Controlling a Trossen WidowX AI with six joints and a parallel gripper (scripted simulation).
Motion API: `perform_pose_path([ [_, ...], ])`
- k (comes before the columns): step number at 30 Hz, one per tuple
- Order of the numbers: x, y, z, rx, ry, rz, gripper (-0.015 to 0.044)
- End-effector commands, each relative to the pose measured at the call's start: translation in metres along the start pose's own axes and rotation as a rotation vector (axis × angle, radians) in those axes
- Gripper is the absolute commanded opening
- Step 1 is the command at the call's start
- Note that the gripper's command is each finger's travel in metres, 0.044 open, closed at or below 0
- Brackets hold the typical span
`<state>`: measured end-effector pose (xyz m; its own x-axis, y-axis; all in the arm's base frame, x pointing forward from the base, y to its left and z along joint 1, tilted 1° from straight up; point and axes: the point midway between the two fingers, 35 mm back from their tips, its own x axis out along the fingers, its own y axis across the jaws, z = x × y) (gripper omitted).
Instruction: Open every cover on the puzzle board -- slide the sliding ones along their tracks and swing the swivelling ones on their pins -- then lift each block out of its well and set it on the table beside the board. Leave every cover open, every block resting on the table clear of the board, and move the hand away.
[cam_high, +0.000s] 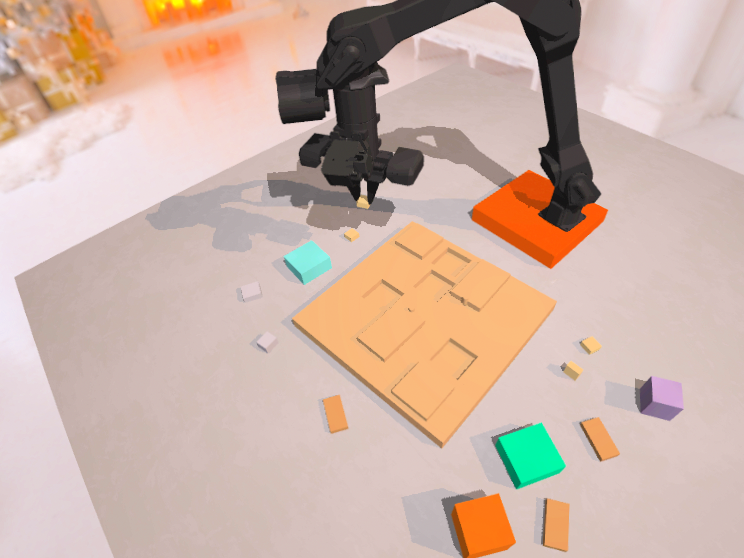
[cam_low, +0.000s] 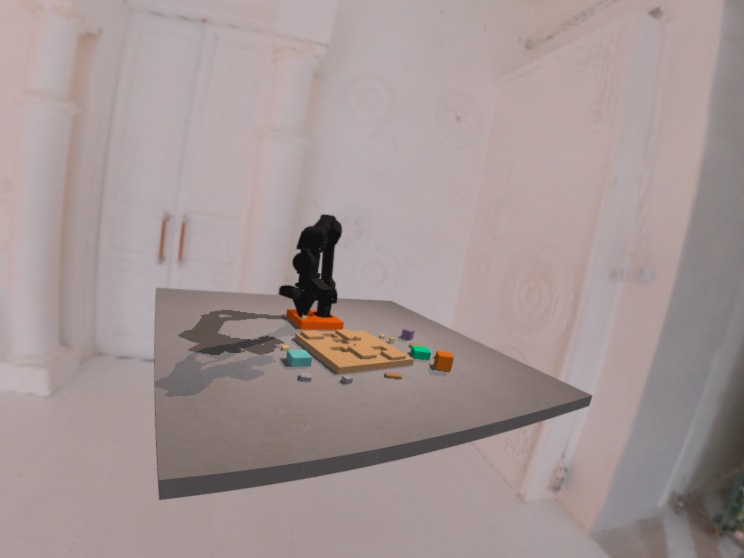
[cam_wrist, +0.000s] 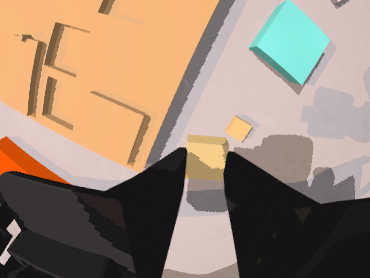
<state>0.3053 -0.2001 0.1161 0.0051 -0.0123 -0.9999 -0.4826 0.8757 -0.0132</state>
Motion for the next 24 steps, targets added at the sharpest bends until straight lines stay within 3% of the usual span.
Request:
perform_pose_path([
  [1,0.000,-0.006,-0.017,-0.002,0.004,-0.003,0.0080],
  [16,0.000,-0.020,-0.072,-0.002,0.010,-0.004,0.0080],
  [24,0.006,-0.022,-0.074,-0.002,0.010,-0.004,0.0080],
])
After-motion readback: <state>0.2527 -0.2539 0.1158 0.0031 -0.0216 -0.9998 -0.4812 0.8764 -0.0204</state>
